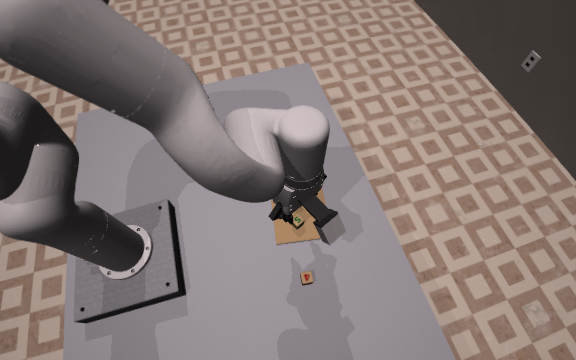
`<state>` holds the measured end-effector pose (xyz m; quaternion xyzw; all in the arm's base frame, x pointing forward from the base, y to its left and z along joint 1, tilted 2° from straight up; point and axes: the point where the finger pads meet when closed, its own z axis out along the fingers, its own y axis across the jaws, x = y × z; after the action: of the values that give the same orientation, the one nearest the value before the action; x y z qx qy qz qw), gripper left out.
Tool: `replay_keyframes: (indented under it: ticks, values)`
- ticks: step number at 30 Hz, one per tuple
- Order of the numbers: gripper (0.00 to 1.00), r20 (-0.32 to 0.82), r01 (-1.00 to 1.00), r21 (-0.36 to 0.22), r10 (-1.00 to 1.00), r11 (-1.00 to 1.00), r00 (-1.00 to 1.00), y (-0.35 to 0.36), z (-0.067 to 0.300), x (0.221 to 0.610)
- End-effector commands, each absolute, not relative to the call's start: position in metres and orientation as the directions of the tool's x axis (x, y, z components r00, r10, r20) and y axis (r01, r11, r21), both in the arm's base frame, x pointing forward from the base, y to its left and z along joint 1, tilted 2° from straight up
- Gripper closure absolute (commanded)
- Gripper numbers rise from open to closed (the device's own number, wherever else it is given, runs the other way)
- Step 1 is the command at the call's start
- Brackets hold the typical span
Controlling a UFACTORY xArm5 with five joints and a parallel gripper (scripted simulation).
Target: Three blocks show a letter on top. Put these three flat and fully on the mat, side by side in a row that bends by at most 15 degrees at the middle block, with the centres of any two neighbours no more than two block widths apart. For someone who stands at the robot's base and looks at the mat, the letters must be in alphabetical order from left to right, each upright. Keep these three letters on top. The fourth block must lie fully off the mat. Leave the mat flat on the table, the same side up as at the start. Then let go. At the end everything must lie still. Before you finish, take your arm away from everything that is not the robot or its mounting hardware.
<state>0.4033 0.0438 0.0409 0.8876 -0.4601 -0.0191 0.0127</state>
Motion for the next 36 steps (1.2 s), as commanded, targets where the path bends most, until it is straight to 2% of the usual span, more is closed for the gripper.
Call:
replay_keyframes:
  ticks: [1,16,36]
  values:
    - [0.37,-0.021,-0.816,0.037,-0.817,-0.576,0.576,0.044,0.042,0.405]
    - [0.37,-0.02,-0.817,0.037,-0.817,-0.576,0.576,0.044,0.037,0.404]
    - [0.37,-0.02,-0.817,0.037,-0.817,-0.576,0.576,0.044,0.012,0.403]
